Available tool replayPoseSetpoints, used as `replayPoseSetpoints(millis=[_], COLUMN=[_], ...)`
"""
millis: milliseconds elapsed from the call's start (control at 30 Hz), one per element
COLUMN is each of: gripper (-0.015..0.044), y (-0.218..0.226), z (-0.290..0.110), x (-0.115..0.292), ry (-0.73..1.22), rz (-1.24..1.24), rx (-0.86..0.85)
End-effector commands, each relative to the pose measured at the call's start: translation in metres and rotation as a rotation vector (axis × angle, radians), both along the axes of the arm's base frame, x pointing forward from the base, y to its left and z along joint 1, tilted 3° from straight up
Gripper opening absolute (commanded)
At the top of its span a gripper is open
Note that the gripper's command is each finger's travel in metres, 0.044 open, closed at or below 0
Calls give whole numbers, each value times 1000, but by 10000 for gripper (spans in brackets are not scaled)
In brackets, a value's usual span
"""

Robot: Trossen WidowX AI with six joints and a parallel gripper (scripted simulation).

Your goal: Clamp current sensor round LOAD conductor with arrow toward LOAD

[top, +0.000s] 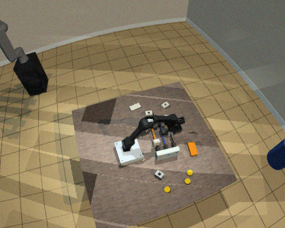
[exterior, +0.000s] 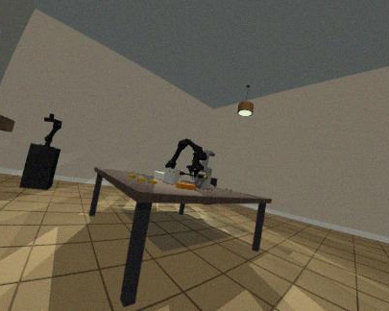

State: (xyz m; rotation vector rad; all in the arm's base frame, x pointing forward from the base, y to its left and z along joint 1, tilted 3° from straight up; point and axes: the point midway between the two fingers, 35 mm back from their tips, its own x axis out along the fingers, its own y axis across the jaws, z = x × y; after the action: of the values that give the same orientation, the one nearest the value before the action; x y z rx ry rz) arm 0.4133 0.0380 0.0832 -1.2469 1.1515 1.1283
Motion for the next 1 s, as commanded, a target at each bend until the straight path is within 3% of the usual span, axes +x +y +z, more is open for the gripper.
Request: replayPoseSetpoints(millis=[0,167,967], gripper=[103,0,0], y=[0,0,0], z=[0,2,1], x=[0,0,-1], ry=[0,-1,0], rz=[0,1,0], rx=[0,1,0])
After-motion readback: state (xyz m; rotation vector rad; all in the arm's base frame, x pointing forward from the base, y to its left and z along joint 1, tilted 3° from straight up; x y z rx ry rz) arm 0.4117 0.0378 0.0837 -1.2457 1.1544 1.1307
